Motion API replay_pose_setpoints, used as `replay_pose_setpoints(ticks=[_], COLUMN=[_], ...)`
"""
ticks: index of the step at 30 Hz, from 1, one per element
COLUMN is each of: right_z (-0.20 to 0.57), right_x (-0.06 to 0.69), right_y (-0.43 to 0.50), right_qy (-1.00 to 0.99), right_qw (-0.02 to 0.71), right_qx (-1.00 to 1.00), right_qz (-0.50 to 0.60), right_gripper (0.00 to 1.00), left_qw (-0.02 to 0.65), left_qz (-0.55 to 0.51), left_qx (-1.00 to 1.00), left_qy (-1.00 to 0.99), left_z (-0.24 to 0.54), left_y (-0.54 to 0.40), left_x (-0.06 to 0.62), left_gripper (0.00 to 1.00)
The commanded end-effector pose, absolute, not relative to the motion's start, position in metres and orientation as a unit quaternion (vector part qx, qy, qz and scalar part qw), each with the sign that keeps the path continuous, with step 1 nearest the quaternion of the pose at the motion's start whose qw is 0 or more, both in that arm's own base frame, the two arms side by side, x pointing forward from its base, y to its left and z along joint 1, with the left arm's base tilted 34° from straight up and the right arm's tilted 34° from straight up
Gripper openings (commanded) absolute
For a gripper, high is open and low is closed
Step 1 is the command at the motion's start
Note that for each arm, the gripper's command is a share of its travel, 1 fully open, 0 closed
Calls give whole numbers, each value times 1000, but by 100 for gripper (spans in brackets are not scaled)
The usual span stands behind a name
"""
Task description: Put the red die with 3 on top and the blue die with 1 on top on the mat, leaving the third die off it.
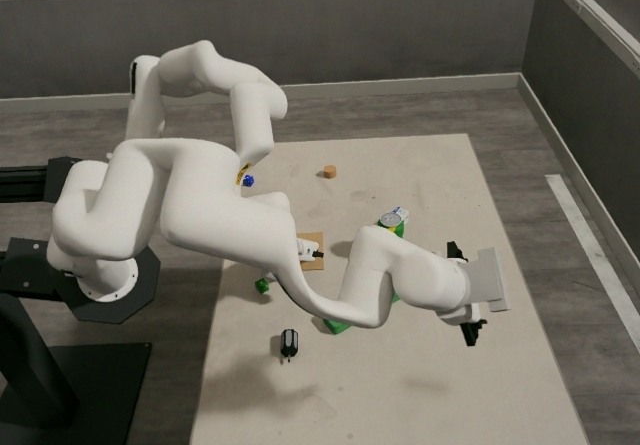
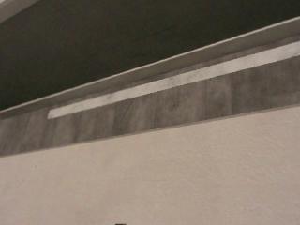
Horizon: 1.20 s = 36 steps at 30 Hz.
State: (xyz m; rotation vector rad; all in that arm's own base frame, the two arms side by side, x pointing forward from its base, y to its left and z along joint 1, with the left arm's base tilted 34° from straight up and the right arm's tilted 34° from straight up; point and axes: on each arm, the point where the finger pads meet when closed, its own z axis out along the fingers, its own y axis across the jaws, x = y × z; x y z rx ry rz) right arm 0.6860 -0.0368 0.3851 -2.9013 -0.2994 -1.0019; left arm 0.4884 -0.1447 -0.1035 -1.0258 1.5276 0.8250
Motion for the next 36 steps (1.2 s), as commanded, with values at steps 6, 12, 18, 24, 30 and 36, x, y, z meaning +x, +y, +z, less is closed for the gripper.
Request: replay_pose_setpoints(ticks=[6, 12, 18, 24, 30, 36], right_z=[388, 388, 388, 388, 388, 388], right_x=[686, 686, 686, 686, 686, 686], right_y=[-36, -36, -36, -36, -36, -36], right_qy=[-98, -98, -98, -98, -98, -98], right_qw=[28, 28, 28, 28, 28, 28], right_qx=[-939, -939, -939, -939, -939, -939], right_qz=[-327, -327, -327, -327, -327, -327], right_gripper=[100, 100, 100, 100, 100, 100], left_qw=[534, 534, 534, 534, 534, 534], left_qz=[344, 344, 344, 344, 344, 344], left_qx=[-431, -431, -431, -431, -431, -431], left_qy=[641, 641, 641, 641, 641, 641], left_z=[-102, -102, -102, -102, -102, -102], left_y=[-146, -146, -146, -146, -146, -146], left_x=[489, 489, 489, 489, 489, 489], left_gripper=[31, 39, 63, 63, 63, 63])
